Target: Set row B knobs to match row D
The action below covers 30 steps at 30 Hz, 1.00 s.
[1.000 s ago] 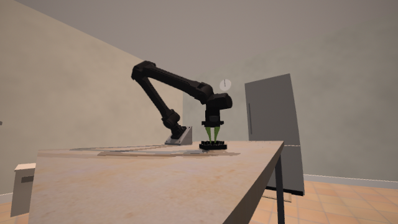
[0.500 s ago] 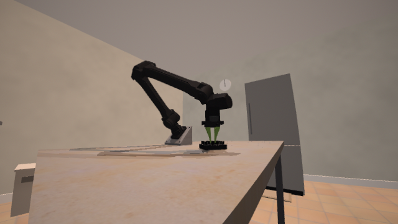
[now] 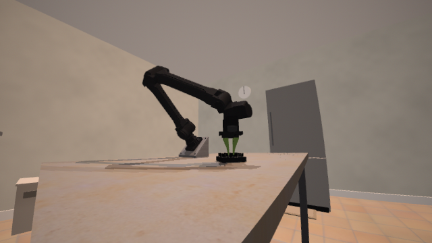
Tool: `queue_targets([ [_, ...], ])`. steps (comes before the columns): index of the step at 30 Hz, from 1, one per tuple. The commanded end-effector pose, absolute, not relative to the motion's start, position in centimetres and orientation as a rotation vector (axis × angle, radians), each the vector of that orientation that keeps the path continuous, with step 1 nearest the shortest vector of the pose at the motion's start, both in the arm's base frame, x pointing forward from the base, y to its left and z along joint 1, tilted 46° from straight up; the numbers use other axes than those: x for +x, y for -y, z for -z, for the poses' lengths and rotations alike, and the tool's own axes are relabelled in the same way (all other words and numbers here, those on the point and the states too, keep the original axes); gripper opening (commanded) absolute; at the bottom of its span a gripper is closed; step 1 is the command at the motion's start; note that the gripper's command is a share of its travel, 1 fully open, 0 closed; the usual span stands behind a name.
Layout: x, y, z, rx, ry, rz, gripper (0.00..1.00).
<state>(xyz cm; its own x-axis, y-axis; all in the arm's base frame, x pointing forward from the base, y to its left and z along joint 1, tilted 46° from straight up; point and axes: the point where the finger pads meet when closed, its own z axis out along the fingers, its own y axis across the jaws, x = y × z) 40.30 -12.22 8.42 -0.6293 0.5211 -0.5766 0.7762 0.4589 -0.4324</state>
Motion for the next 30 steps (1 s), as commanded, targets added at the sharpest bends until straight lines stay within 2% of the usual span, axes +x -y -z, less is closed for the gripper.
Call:
queue_targets([
  [1, 40.81, 12.09, -8.34, 1.086, -2.349, 0.969, 0.19],
  [4, 40.81, 12.09, -8.34, 1.086, -2.349, 0.969, 0.19],
  [5, 40.81, 12.09, -8.34, 1.086, -2.349, 0.969, 0.08],
  [30, 40.79, 12.08, -8.39, 1.086, -2.349, 0.969, 0.08],
])
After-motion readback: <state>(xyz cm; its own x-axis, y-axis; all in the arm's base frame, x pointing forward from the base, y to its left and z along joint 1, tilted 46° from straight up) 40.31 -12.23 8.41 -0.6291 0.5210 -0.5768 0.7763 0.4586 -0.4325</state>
